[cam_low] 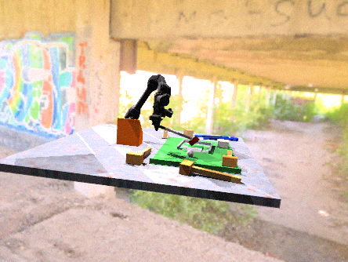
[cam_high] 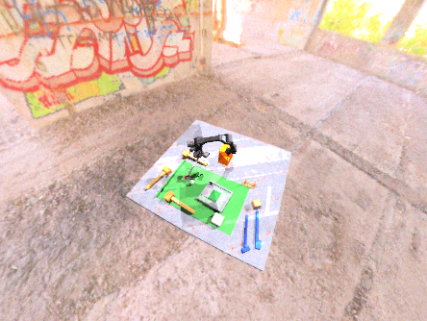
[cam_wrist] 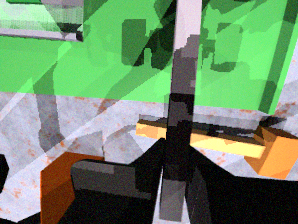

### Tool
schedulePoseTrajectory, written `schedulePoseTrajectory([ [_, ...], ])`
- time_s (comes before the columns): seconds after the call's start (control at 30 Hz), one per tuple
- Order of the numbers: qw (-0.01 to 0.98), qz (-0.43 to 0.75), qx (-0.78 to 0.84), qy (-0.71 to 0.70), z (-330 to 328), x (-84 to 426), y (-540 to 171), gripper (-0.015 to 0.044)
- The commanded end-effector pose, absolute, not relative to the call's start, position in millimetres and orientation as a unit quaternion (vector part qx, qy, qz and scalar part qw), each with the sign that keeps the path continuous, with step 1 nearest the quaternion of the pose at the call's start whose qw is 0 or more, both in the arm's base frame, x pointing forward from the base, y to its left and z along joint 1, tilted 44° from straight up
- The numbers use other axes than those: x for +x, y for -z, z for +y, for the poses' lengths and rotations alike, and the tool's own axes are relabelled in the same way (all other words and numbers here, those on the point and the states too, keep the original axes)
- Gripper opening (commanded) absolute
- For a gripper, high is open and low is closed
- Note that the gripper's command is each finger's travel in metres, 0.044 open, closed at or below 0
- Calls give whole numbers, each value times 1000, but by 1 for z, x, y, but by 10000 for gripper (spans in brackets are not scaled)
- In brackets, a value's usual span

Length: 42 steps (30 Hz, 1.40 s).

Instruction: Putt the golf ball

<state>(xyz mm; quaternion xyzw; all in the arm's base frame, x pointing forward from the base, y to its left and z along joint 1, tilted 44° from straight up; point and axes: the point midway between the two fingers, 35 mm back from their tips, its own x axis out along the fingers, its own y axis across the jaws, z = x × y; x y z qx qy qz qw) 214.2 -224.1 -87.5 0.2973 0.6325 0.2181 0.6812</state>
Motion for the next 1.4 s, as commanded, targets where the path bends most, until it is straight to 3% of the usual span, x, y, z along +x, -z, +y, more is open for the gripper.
schedulePoseTrajectory([
  [0.0,671,640,321,-192,-236,204,101,0],
  [1.37,671,640,321,-193,-188,212,152,0],
])
